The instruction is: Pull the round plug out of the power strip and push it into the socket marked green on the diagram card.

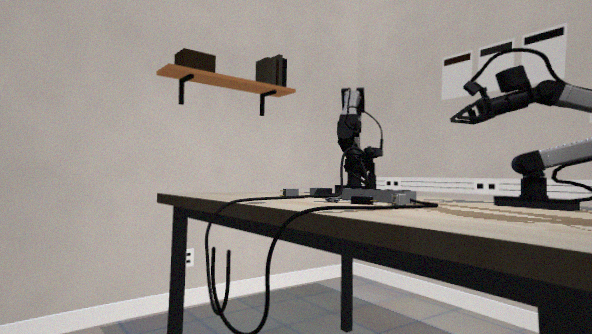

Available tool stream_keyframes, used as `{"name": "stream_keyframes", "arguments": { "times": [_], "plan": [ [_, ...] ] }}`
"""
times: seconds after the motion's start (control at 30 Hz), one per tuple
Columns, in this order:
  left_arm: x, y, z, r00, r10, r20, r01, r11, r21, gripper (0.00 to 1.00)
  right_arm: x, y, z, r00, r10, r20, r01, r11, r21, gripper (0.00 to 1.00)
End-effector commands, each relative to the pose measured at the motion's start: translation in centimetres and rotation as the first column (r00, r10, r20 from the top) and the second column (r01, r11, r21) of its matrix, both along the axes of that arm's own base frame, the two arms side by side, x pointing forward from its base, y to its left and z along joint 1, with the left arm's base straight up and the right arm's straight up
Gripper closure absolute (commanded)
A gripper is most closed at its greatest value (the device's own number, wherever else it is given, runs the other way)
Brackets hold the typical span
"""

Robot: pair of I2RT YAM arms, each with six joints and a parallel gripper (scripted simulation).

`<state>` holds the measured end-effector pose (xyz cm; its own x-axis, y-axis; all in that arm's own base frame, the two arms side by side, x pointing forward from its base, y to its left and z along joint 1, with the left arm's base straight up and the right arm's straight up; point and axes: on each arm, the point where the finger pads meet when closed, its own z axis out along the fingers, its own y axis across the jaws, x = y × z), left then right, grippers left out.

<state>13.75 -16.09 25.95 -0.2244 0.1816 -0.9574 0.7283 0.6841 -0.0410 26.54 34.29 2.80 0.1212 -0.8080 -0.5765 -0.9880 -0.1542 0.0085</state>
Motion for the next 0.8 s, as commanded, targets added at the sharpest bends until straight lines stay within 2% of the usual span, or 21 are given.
{"name": "stream_keyframes", "arguments": {
  "times": [0.0,0.17,0.33,0.43,0.47,0.7,0.77],
  "plan": [
    [-0.1,0.0,-0.4,1.000,0.005,-0.017,-0.005,1.000,0.006,0.00,-1.7,-3.9,-5.7,0.999,-0.044,-0.004,0.041,0.963,-0.268,0.67],
    [-0.1,0.0,-0.4,1.000,0.005,-0.017,-0.005,1.000,0.006,0.00,-2.6,-3.2,-5.6,0.995,-0.039,0.089,0.065,0.946,-0.317,0.67],
    [-0.1,0.0,-0.4,1.000,0.005,-0.017,-0.005,1.000,0.006,0.00,-2.1,-3.7,-6.1,0.999,-0.040,0.008,0.041,0.958,-0.285,0.67],
    [-0.1,0.0,-0.4,1.000,0.005,-0.017,-0.005,1.000,0.006,0.00,-0.1,0.3,0.1,0.997,-0.041,0.066,0.047,0.995,-0.091,0.67],
    [-0.1,0.0,-0.4,1.000,0.005,-0.017,-0.005,1.000,0.006,0.00,-0.2,0.9,0.9,0.997,-0.035,0.068,0.040,0.997,-0.063,0.67],
    [-0.1,0.0,-0.4,1.000,0.005,-0.017,-0.005,1.000,0.006,0.00,-0.1,0.8,0.9,0.997,-0.037,0.071,0.042,0.997,-0.066,0.67],
    [-0.1,0.0,-0.4,1.000,0.005,-0.017,-0.005,1.000,0.006,0.00,-0.1,0.8,0.9,0.997,-0.037,0.071,0.042,0.997,-0.066,0.44]
  ]
}}
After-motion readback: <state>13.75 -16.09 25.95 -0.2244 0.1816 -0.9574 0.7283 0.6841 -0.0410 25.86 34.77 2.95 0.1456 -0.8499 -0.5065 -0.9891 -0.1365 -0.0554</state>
